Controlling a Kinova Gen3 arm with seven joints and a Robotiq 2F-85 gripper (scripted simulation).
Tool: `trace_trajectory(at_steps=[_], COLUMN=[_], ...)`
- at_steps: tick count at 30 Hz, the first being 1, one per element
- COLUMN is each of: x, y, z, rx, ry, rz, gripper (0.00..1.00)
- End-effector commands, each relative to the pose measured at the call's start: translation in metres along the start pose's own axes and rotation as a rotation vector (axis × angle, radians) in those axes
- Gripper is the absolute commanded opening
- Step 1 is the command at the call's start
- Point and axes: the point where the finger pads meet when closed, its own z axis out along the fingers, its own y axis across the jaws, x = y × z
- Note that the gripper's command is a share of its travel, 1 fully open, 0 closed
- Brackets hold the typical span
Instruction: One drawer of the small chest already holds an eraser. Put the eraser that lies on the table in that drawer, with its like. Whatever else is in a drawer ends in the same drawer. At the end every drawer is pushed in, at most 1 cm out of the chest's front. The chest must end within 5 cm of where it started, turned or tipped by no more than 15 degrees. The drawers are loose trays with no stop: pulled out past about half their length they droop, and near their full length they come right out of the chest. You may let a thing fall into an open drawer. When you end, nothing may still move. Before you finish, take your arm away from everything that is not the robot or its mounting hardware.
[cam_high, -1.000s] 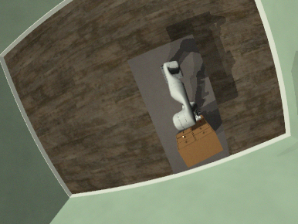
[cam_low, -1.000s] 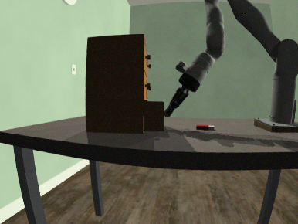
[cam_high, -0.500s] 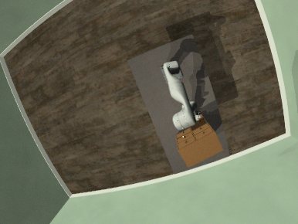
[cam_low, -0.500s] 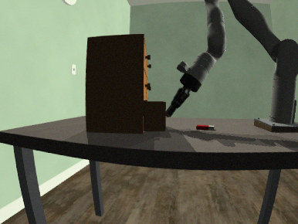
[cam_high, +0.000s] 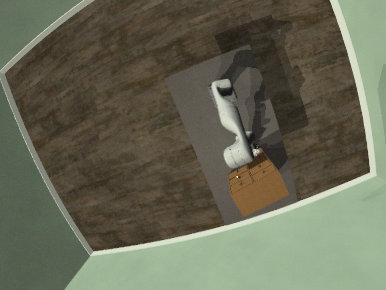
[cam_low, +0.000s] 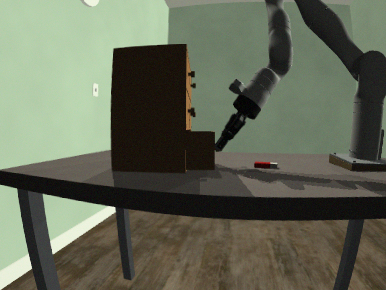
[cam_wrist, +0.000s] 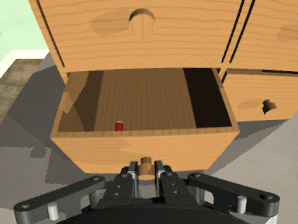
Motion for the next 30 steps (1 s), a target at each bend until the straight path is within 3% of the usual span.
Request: trace_trajectory(at_steps=[1,8,19,30], x=[0.000,0.000,-0.004,-0.040], y=[0.000,0.000,0.000,0.000], z=[0.000,0.000,-0.003,-0.028], rx=[0.000,0.000,0.000,0.000], ry=[-0.001,-0.001,-0.001,-0.001], rz=[0.000,0.000,0.000,0.000], gripper=[0.17,0.33,0.33,0.33])
